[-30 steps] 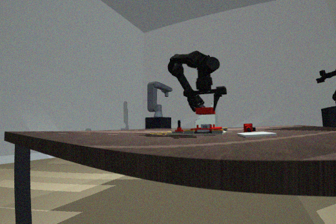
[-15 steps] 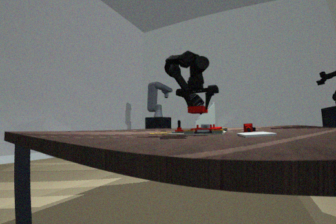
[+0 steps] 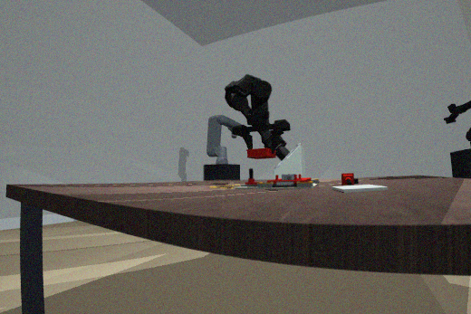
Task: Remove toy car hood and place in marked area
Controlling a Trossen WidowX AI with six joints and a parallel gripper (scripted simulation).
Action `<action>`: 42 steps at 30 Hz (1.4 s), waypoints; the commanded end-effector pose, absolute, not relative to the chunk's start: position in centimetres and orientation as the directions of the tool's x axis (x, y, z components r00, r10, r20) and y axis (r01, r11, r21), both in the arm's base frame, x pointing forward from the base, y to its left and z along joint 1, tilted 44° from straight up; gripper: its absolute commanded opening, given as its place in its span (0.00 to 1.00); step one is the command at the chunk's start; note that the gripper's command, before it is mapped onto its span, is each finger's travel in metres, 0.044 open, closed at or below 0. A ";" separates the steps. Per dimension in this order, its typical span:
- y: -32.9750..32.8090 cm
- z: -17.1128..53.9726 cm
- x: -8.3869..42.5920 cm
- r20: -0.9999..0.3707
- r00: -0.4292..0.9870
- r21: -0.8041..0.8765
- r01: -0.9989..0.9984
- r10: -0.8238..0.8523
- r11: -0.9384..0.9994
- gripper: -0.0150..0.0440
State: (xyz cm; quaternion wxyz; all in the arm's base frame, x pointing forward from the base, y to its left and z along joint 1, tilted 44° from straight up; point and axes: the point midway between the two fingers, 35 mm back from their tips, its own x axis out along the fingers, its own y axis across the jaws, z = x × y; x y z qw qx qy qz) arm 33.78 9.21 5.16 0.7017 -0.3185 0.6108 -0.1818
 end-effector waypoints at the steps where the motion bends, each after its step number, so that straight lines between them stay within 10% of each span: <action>1: 8.1 6.2 33.6 -0.739 0.187 -0.672 -0.140 -0.647 0.727 0.25; 42: -1.2 13.9 30.3 -0.725 0.188 -0.687 -0.131 -0.663 0.715 0.25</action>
